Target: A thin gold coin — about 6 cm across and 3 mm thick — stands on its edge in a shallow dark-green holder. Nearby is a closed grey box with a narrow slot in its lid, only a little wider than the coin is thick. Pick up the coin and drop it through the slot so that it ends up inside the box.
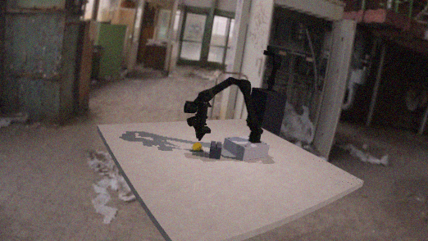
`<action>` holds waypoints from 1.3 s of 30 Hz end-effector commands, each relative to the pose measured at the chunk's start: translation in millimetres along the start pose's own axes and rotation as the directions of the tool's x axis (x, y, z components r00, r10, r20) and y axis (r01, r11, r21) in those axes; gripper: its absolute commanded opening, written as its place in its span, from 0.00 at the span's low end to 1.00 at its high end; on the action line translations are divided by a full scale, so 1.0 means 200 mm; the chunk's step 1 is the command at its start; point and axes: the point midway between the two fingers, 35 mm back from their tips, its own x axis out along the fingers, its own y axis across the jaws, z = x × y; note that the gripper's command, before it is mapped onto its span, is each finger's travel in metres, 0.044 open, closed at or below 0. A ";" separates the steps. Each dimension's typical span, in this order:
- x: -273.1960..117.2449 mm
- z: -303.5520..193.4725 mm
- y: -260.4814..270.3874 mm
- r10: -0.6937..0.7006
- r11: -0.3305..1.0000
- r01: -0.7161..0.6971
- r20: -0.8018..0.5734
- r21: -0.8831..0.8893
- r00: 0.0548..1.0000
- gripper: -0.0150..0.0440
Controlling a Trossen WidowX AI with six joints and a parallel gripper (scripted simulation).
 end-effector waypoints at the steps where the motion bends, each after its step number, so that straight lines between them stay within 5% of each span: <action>1: 0.03 0.00 0.00 -0.005 1.000 0.005 -0.001 -0.003 1.000 0.53; 39: 0.33 0.00 -0.01 -0.005 1.000 0.005 -0.002 -0.003 1.000 0.53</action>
